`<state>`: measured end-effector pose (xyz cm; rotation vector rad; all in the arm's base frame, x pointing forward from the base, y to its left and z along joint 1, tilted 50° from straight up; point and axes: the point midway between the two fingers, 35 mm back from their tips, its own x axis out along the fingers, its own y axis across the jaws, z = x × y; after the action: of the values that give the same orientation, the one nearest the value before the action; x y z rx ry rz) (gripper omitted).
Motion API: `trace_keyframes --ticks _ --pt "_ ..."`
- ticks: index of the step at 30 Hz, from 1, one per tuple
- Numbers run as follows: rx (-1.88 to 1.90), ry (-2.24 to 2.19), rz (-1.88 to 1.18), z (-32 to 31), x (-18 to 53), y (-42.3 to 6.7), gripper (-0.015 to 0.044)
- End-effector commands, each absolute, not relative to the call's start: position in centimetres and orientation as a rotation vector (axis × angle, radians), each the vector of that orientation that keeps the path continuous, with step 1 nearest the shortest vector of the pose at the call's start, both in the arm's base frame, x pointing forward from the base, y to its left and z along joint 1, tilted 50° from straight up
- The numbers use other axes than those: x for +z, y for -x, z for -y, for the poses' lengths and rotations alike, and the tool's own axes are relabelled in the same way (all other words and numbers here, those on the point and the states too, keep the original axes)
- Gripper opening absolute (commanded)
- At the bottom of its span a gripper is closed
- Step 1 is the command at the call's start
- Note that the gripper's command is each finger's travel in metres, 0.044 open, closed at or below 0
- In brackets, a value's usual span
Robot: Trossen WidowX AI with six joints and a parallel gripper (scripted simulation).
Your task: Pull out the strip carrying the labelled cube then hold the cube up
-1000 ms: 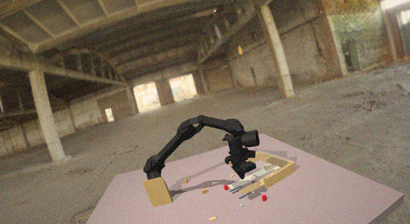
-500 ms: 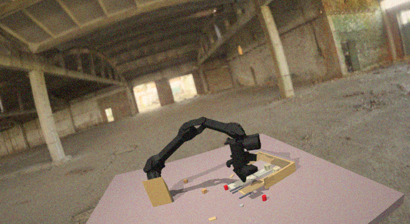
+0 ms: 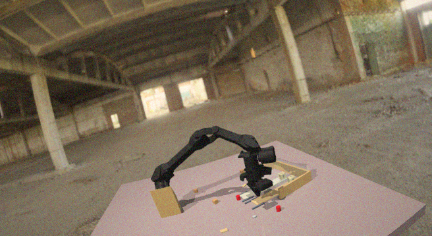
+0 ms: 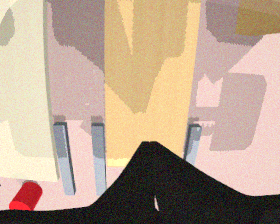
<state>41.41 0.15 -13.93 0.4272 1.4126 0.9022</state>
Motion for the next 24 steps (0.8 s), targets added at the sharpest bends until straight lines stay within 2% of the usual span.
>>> trace_keyframes --ticks 1,24 --pt "0.899 -0.436 -1.413 -0.5 -14.4 -41.3 0.0000" --pt "0.901 -0.437 -1.412 -1.7 -15.4 -41.1 0.0000"
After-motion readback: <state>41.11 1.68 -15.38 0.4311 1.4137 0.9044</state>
